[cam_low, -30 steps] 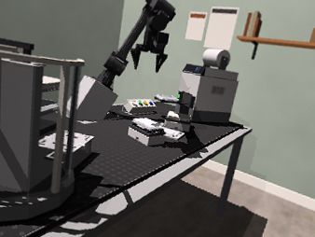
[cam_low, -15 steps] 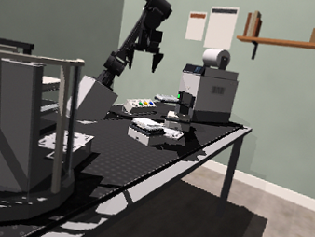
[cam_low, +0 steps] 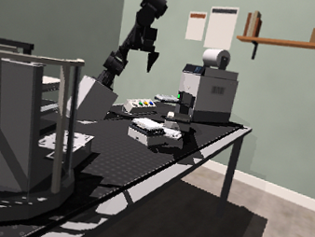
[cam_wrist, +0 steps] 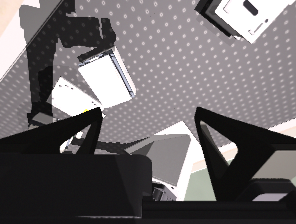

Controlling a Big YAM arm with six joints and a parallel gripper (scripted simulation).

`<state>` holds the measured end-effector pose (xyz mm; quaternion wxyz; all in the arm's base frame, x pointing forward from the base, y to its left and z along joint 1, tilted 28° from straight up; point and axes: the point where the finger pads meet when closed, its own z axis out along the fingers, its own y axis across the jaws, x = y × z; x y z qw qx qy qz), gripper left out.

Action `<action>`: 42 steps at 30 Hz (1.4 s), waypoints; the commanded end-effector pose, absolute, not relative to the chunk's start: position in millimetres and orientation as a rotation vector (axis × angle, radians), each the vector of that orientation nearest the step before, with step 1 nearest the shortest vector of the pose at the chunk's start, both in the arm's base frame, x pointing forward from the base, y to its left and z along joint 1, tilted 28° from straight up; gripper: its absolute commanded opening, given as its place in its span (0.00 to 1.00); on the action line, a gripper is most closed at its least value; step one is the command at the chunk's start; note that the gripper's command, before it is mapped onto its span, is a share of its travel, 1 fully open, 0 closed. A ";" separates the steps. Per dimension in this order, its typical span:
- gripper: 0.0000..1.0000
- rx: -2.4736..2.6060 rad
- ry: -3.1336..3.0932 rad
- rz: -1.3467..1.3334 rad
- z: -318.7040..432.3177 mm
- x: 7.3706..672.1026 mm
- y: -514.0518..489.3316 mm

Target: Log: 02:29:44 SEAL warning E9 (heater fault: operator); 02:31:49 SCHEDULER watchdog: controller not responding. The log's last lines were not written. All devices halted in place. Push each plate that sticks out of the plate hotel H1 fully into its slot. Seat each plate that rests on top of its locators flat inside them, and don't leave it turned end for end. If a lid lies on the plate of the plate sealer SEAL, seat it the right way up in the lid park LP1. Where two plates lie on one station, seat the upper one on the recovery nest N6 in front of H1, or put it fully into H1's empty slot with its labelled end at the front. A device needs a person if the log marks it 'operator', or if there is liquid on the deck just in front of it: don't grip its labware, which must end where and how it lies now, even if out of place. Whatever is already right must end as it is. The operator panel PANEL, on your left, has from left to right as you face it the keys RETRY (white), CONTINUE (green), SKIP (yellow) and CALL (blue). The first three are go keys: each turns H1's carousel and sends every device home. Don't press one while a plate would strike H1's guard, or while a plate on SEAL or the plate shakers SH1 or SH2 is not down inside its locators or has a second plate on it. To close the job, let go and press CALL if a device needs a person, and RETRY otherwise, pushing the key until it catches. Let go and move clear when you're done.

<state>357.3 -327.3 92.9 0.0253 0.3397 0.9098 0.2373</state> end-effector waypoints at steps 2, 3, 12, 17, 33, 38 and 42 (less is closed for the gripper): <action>1.00 1.036 2.792 0.702 98.0 362.6 -360.3; 1.00 1.036 2.792 0.702 96.6 362.9 -363.4; 1.00 1.037 2.793 0.701 84.2 365.5 -391.0; 1.00 1.037 2.793 0.701 80.1 366.4 -400.1; 1.00 1.519 2.647 0.727 57.9 352.4 -440.0; 1.00 1.488 2.660 0.724 50.0 347.3 -454.3; 1.00 1.488 2.660 0.723 43.7 343.3 -465.6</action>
